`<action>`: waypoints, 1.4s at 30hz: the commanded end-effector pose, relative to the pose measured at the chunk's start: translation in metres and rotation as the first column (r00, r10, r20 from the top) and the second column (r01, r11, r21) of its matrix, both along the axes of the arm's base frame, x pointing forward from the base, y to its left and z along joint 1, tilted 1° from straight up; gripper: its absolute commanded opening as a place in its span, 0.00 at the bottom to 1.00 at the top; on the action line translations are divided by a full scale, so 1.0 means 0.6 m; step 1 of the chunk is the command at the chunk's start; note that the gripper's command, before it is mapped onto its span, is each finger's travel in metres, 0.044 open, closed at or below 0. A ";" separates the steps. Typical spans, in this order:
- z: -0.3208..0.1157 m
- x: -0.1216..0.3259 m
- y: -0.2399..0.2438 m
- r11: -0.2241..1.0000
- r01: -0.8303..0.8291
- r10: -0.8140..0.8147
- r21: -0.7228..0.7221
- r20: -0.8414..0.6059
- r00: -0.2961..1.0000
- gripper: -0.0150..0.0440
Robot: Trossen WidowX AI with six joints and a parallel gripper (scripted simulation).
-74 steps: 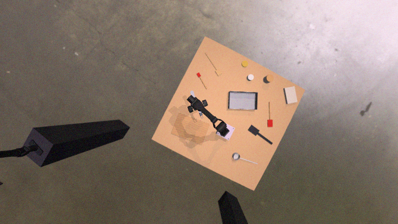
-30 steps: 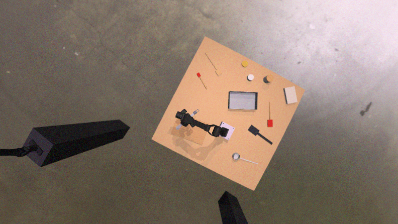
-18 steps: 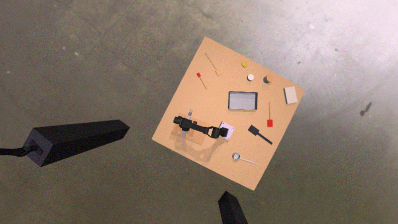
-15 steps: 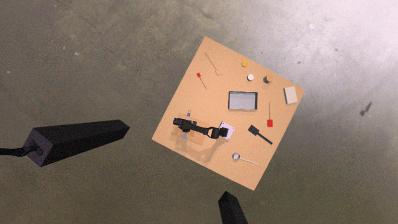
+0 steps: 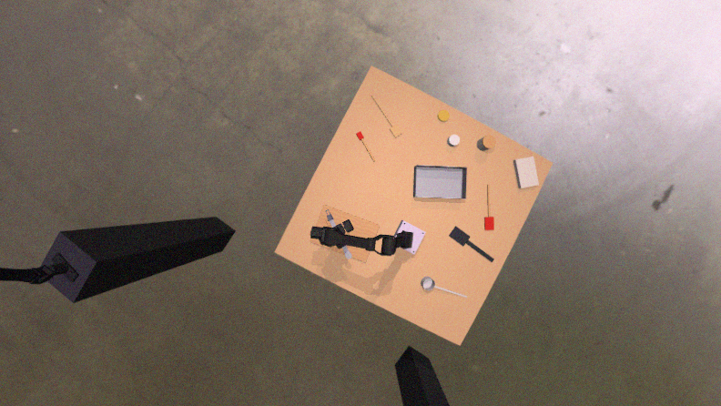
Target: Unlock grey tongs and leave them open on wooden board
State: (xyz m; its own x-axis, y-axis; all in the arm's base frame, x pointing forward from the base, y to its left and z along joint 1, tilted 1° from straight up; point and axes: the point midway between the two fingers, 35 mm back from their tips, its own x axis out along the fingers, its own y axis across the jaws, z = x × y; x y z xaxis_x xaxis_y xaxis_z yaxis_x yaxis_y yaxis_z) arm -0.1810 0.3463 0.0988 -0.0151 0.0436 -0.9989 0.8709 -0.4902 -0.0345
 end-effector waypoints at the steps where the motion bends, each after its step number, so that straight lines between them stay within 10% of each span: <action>1: 0.002 -0.019 -0.007 0.986 -0.165 0.165 0.005 0.008 0.986 0.00; 16: 0.002 -0.028 -0.009 0.971 -0.237 0.236 0.030 0.031 0.971 0.00; 42: 0.076 -0.055 -0.007 0.700 -0.366 0.115 0.613 0.409 0.905 0.00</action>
State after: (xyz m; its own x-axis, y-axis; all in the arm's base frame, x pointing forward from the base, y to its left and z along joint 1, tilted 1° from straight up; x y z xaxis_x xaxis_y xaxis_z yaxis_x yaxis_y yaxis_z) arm -0.2138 0.3453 0.1359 0.1723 0.6757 -0.7167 0.9768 -0.2111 0.0358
